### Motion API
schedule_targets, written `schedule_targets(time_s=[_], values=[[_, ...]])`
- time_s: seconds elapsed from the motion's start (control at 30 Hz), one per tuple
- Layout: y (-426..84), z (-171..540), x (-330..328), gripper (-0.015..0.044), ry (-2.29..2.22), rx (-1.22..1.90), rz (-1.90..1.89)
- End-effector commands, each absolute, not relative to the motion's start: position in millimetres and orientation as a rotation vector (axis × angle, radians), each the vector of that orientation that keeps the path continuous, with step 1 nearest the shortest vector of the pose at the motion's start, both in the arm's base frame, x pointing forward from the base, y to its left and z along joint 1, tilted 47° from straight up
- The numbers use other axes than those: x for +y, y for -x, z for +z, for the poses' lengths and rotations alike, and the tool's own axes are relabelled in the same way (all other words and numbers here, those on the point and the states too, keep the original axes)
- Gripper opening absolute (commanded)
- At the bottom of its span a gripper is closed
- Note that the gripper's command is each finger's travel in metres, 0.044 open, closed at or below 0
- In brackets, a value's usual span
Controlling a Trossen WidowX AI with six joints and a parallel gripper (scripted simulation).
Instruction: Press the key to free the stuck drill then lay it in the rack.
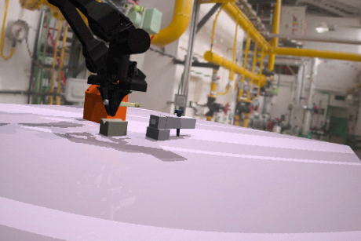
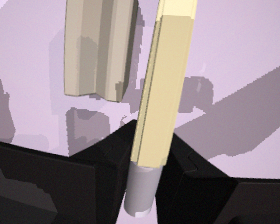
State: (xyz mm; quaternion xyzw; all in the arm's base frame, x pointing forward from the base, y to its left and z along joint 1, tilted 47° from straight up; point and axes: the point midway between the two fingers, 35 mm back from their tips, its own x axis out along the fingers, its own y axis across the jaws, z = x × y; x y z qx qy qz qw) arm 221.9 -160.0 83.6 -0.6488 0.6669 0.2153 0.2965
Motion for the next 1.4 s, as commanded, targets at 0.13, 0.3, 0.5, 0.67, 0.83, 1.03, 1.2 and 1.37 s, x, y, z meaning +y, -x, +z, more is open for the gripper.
schedule_targets(time_s=[0.13,0.3,0.5,0.67,0.83,1.03,1.2,1.37], values=[[-205.6,84.3,-162.2,0.0000,1.729,1.765,0.576],[-194.0,84.8,-163.8,0.0000,1.729,1.766,0.576],[-182.7,85.0,-164.8,0.0000,1.729,1.766,0.577],[-183.0,78.7,-172.3,0.0000,1.730,1.767,0.577],[-182.8,71.9,-180.0,0.0000,1.730,1.767,0.576],[-182.7,68.1,-183.5,0.0000,1.730,1.767,0.576],[-182.6,64.5,-188.3,0.0000,1.730,1.768,0.576],[-182.7,60.3,-193.7,0.0000,1.731,1.768,0.576]])
